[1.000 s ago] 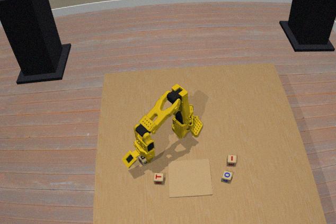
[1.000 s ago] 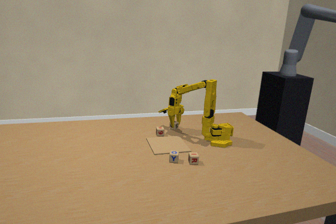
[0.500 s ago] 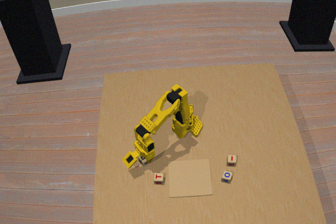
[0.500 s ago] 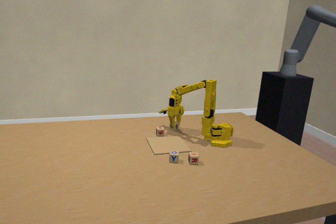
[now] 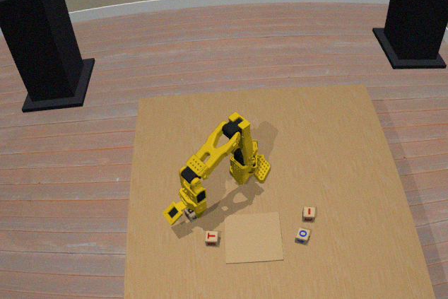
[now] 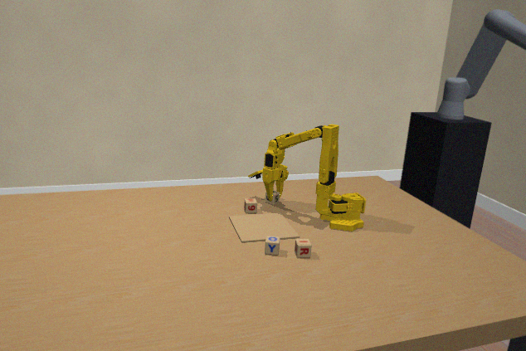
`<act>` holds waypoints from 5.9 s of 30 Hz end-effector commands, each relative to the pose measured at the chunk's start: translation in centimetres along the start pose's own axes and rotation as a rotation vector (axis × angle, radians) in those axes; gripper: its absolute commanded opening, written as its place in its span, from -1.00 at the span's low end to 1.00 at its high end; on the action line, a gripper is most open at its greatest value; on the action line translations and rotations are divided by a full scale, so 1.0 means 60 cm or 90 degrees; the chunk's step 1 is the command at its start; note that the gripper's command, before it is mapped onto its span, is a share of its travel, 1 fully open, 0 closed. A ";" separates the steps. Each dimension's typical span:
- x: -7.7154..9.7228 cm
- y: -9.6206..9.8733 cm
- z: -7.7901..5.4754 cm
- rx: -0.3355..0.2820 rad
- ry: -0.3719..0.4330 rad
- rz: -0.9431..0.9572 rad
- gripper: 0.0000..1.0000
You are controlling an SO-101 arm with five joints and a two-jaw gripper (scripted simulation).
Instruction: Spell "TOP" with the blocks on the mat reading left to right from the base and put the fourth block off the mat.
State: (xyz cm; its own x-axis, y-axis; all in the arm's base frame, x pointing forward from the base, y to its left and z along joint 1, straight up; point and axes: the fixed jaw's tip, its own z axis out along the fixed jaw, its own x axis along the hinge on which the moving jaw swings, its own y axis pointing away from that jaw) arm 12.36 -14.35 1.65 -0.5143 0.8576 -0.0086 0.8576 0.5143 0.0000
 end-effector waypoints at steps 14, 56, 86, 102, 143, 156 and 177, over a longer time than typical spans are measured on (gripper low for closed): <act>-0.023 0.001 -0.021 -0.008 -0.057 0.007 -0.40; -0.015 0.000 -0.120 -0.008 -0.057 0.007 -0.29; -0.017 0.001 -0.134 -0.012 -0.084 0.007 -0.29; -0.012 0.000 -0.239 -0.043 -0.321 0.007 -0.30; 0.006 0.160 -0.257 -0.053 -0.386 -0.558 -0.30; 0.001 0.164 -0.231 -0.046 -0.333 -0.565 -0.30; 0.006 0.162 -0.093 -0.011 -0.060 -0.578 -0.30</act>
State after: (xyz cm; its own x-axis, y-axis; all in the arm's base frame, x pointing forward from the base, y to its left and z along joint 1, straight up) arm 19.57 -8.74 6.04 -0.9909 0.1325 -0.0225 0.1327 0.9911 -0.0087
